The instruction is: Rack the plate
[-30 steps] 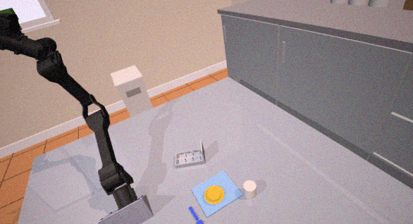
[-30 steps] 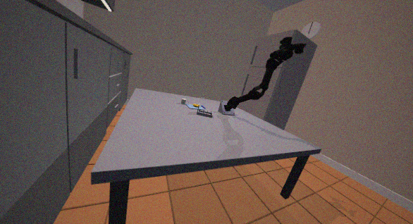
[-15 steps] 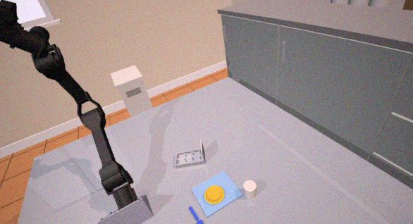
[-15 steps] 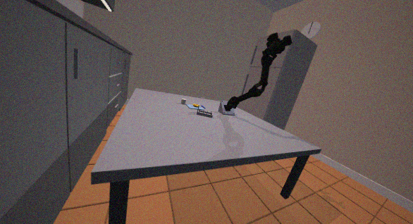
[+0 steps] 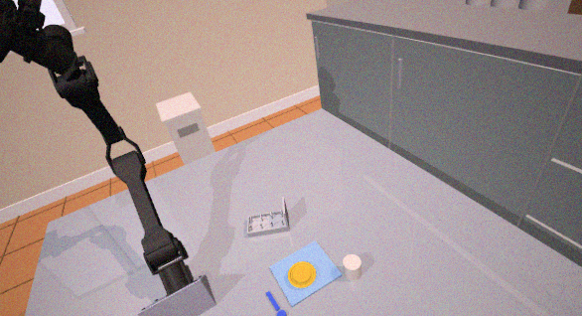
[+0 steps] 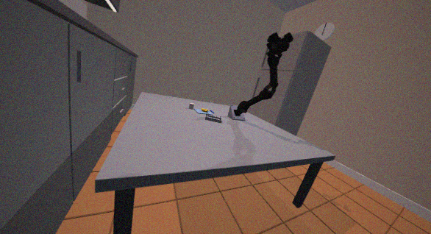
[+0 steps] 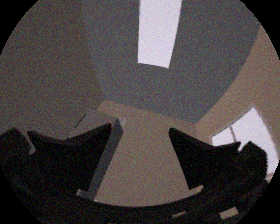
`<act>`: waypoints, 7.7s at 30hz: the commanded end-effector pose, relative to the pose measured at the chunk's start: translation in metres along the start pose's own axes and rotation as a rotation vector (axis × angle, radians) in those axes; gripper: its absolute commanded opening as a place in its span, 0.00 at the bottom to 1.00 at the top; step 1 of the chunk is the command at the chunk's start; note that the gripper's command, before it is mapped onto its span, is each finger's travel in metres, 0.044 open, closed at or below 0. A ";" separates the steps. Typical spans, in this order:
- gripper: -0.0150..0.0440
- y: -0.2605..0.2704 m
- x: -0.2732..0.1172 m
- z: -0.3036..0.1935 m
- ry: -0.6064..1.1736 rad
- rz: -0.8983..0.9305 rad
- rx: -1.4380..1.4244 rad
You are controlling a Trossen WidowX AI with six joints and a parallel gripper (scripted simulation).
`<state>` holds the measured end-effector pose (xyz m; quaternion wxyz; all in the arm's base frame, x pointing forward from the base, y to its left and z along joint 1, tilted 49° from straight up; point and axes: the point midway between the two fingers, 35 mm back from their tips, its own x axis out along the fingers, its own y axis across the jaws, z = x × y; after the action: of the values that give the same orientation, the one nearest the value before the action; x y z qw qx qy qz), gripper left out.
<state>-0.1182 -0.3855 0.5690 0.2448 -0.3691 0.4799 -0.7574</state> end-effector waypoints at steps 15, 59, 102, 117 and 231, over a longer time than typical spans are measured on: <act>0.93 0.173 -0.019 0.087 -0.286 0.482 -0.113; 0.93 0.451 -0.326 0.129 -0.638 1.900 -0.378; 0.93 0.456 -0.573 0.037 -0.045 2.781 -0.713; 0.93 0.474 -0.625 0.006 -0.028 2.719 -0.789; 0.25 0.302 -0.600 0.016 1.244 2.233 -0.388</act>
<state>0.2690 -0.0979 0.0938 0.4498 0.5897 0.6665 -0.0757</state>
